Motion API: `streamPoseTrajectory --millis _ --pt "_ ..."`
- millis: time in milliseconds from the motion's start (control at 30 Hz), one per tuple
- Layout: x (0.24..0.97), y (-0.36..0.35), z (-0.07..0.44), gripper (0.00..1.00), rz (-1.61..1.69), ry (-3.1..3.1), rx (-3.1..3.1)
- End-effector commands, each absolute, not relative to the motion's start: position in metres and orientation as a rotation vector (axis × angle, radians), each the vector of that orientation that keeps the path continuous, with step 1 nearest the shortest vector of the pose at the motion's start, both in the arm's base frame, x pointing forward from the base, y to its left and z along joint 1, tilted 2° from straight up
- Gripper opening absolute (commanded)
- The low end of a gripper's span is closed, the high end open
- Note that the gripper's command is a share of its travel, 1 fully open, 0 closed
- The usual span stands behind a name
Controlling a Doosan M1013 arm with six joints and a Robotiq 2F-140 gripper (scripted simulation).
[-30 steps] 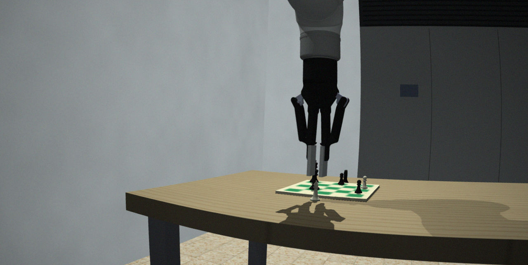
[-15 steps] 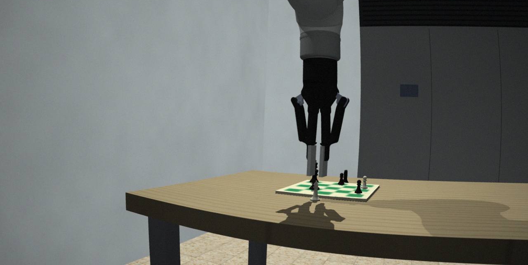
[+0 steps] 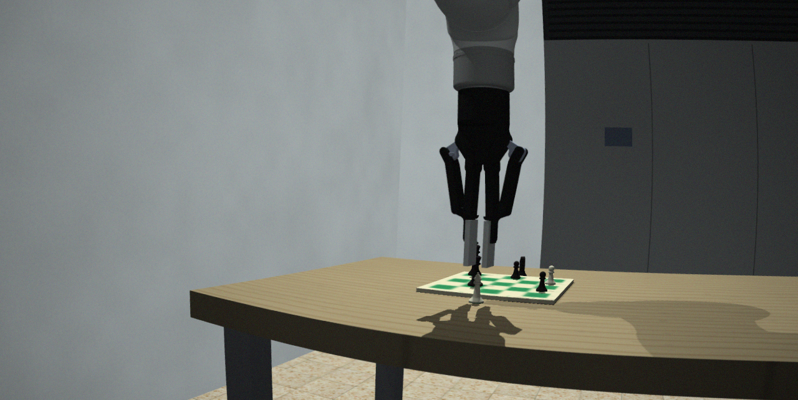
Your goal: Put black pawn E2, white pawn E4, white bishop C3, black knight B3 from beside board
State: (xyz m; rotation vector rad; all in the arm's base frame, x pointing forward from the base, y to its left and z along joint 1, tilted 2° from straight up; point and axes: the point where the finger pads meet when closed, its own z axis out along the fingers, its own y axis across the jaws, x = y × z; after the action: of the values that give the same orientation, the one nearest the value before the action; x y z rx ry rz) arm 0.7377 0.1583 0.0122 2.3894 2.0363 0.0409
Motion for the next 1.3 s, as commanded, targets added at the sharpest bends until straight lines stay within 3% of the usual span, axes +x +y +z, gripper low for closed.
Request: streamPoseTrajectory --millis 0,1267 --pt "0.738 0.155 0.007 0.22 0.047 2.032 2.394" --pt "0.739 0.156 -0.027 0.22 0.047 2.032 2.394"
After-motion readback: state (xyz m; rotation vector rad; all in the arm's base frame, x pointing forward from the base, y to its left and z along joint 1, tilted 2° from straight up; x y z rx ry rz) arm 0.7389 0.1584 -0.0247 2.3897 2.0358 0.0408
